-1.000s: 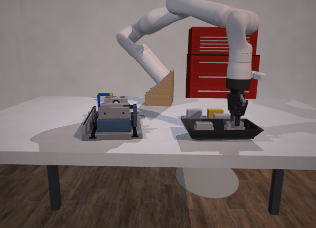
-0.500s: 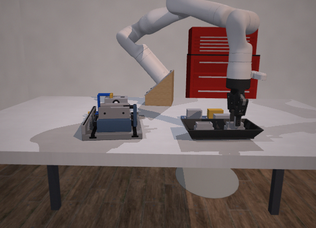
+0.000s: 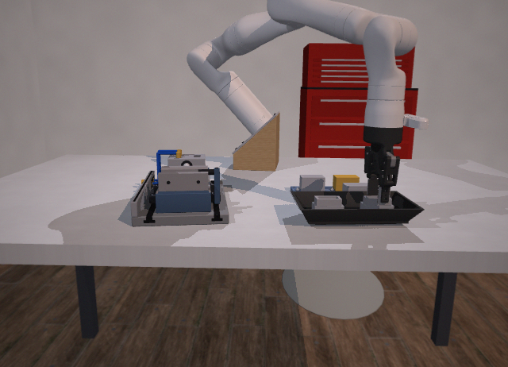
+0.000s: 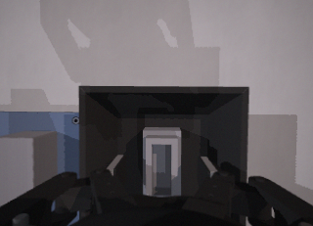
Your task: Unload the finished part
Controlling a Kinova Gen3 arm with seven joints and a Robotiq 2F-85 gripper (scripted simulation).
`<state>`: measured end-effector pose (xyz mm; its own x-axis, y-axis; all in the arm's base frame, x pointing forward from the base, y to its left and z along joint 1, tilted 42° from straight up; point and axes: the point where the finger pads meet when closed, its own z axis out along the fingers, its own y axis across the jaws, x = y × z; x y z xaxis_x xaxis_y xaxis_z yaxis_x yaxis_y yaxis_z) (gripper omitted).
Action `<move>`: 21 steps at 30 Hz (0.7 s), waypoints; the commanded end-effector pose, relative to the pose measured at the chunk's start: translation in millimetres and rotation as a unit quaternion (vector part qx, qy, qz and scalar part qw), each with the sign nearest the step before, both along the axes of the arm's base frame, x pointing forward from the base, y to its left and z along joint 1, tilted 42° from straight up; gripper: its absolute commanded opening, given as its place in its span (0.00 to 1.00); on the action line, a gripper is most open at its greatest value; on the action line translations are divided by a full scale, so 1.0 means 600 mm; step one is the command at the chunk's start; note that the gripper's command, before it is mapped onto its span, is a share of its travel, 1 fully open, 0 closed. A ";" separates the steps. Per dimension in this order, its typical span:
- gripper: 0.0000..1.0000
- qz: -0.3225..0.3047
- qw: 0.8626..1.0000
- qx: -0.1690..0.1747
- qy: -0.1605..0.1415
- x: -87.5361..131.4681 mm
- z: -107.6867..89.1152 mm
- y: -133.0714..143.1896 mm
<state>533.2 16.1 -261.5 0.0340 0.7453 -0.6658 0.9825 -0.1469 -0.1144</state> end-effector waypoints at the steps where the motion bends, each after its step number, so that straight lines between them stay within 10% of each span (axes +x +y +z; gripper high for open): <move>1: 0.67 0.001 1.000 0.001 -0.001 0.002 0.002 0.002; 21: 0.67 0.001 1.000 0.001 -0.001 0.003 0.006 0.006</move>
